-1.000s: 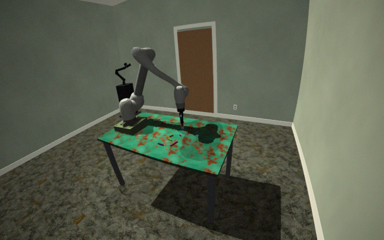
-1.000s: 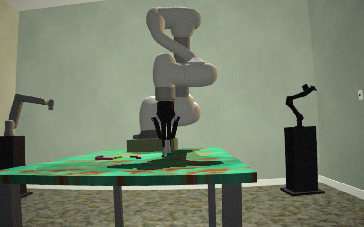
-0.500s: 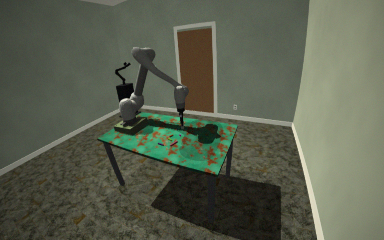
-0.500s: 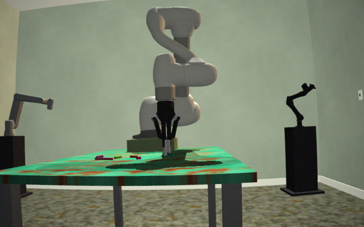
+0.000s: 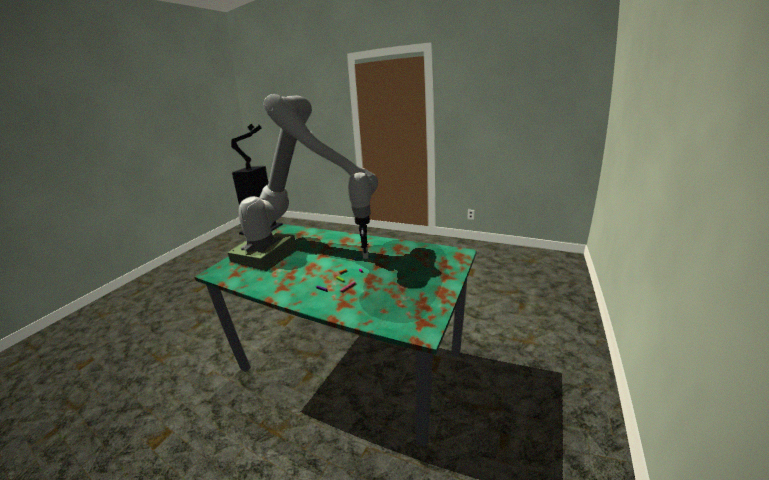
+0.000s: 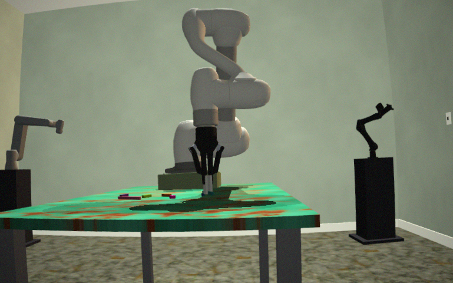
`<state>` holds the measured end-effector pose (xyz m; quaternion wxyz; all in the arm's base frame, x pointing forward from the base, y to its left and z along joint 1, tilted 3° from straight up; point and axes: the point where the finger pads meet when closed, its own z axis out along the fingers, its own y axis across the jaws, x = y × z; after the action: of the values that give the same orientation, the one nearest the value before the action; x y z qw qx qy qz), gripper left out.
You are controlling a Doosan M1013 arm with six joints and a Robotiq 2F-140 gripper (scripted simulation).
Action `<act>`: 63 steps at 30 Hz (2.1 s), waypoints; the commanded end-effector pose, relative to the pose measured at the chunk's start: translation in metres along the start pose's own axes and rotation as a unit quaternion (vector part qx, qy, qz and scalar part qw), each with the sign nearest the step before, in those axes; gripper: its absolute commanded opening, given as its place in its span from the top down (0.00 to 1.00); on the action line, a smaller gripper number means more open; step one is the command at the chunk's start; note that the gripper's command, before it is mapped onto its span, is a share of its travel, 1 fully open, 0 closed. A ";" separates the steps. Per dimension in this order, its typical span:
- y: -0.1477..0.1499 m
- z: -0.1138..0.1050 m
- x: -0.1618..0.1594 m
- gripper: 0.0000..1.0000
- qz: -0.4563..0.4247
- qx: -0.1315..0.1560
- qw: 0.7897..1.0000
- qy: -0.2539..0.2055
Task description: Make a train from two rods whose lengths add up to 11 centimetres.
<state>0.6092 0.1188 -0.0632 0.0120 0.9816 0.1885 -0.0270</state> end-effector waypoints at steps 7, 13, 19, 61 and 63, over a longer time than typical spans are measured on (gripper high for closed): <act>0.000 0.007 0.000 0.97 0.000 0.000 1.000 0.000; 0.000 0.009 0.000 0.97 0.000 0.000 1.000 0.000; 0.000 0.009 0.000 0.97 0.000 0.000 1.000 0.000; 0.000 0.009 0.000 0.88 0.000 0.000 1.000 0.000; 0.000 0.009 0.000 0.85 0.000 0.000 1.000 0.000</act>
<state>0.6087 0.1185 -0.0718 0.0120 0.9816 0.1885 -0.0270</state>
